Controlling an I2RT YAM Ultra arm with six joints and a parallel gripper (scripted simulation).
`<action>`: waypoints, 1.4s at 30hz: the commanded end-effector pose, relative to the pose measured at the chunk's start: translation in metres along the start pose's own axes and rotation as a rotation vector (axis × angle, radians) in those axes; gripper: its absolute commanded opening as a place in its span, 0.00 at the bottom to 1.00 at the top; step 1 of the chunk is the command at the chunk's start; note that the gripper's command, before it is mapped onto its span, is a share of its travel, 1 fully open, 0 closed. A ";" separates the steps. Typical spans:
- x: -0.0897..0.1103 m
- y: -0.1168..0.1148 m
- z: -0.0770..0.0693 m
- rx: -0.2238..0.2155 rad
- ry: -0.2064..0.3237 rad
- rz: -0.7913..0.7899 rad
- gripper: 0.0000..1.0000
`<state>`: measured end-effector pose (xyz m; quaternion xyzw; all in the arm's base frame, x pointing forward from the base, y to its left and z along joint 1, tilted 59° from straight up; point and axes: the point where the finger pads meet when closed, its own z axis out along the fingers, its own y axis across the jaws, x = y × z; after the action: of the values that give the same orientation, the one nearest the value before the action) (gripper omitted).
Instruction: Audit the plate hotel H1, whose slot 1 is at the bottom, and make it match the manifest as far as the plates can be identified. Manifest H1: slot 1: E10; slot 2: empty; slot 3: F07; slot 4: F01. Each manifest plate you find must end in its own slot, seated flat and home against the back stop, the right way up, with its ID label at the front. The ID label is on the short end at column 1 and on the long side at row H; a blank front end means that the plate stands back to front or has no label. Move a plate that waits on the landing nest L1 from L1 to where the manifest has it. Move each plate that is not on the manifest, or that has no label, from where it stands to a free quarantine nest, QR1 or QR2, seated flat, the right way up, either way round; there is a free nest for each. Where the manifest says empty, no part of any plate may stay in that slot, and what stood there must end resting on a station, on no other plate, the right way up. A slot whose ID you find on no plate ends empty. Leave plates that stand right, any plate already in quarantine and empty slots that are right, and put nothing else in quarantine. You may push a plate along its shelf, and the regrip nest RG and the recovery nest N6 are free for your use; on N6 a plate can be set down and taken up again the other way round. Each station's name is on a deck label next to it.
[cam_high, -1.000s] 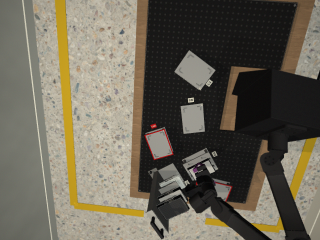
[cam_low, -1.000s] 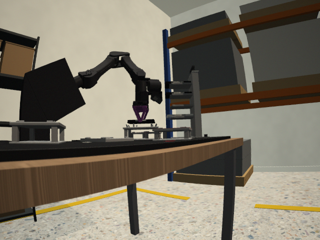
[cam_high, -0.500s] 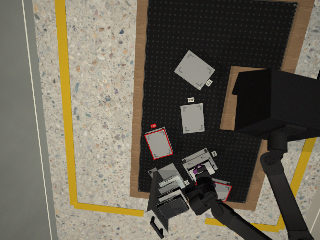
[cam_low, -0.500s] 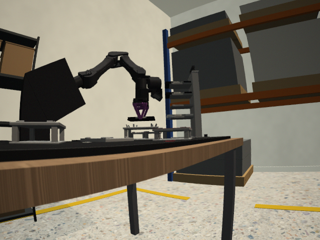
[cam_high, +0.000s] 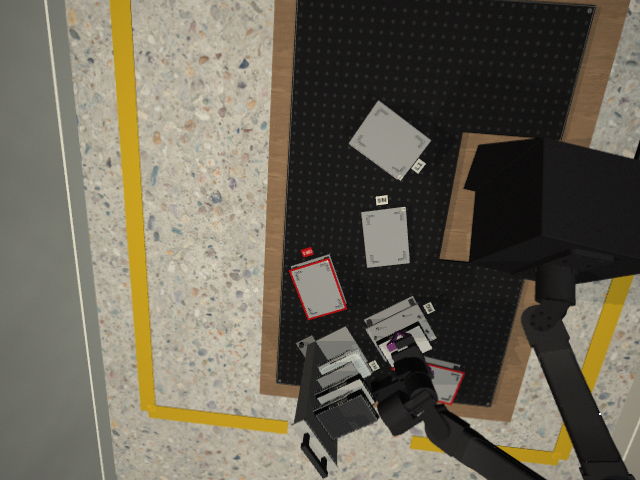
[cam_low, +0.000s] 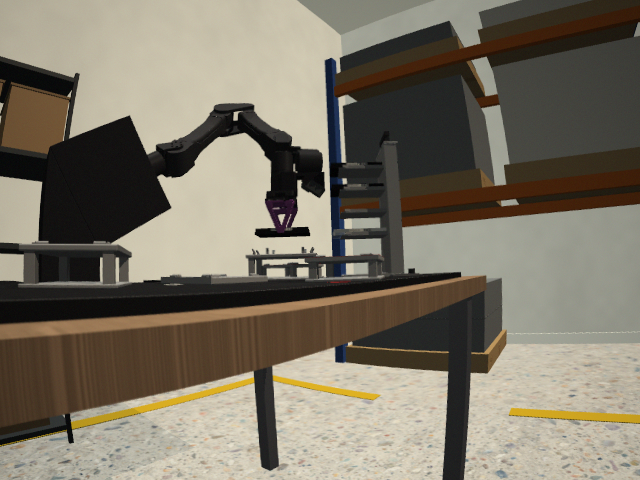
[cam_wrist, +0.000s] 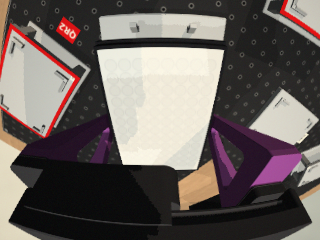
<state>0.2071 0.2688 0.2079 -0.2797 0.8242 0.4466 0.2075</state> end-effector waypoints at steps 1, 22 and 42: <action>-0.003 0.000 -0.008 0.004 -0.012 0.001 0.86; -0.003 -0.001 -0.032 0.004 -0.011 0.001 0.86; -0.002 -0.001 -0.080 0.005 -0.010 0.001 0.86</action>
<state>0.2071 0.2087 0.2451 -0.2735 0.8256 0.4433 0.2167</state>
